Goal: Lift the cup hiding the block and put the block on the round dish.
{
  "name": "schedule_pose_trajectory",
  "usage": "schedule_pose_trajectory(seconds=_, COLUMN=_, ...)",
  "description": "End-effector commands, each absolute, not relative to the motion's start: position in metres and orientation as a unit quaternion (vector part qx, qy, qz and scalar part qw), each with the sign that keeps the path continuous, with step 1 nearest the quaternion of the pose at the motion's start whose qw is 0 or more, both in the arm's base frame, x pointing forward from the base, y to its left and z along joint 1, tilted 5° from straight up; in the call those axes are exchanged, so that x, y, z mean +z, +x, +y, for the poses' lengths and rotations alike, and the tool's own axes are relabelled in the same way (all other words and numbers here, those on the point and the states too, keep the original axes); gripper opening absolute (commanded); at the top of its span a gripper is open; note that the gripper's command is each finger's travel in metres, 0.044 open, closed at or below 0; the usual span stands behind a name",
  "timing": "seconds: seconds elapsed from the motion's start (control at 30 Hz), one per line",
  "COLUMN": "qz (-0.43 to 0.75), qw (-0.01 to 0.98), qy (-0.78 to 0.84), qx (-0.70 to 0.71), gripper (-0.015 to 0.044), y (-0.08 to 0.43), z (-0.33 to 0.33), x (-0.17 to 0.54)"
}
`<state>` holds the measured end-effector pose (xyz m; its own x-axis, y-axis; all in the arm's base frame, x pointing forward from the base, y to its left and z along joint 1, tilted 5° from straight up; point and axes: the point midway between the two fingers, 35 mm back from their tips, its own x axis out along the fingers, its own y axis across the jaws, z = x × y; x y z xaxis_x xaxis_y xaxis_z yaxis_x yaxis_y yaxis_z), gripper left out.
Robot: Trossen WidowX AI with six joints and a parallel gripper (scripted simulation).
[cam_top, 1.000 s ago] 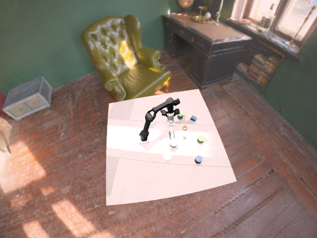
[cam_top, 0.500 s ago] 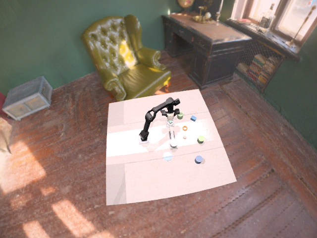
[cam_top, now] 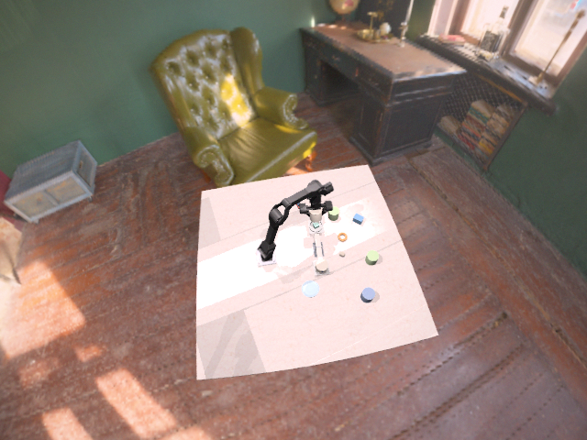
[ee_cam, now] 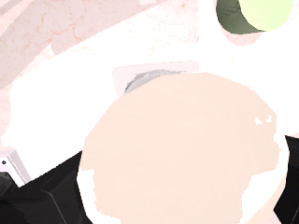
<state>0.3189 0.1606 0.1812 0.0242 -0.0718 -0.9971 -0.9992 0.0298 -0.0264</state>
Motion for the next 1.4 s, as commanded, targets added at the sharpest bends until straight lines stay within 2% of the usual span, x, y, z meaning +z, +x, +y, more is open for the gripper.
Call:
schedule_pose_trajectory(seconds=0.0, qz=0.518, qw=0.497, qy=-0.516, qx=0.467, gripper=0.0000, y=0.319, z=0.161, x=0.182)
schedule_pose_trajectory(seconds=0.6, qz=0.518, qw=0.497, qy=-0.516, qx=0.468, gripper=0.0000, y=0.317, z=0.165, x=0.178)
schedule_pose_trajectory(seconds=1.2, qz=0.515, qw=0.501, qy=-0.510, qx=0.472, gripper=0.0000, y=0.217, z=0.256, x=0.085)
schedule_pose_trajectory(seconds=1.37, qz=0.515, qw=0.501, qy=-0.510, qx=0.473, gripper=0.0000, y=0.213, z=0.258, x=0.081)
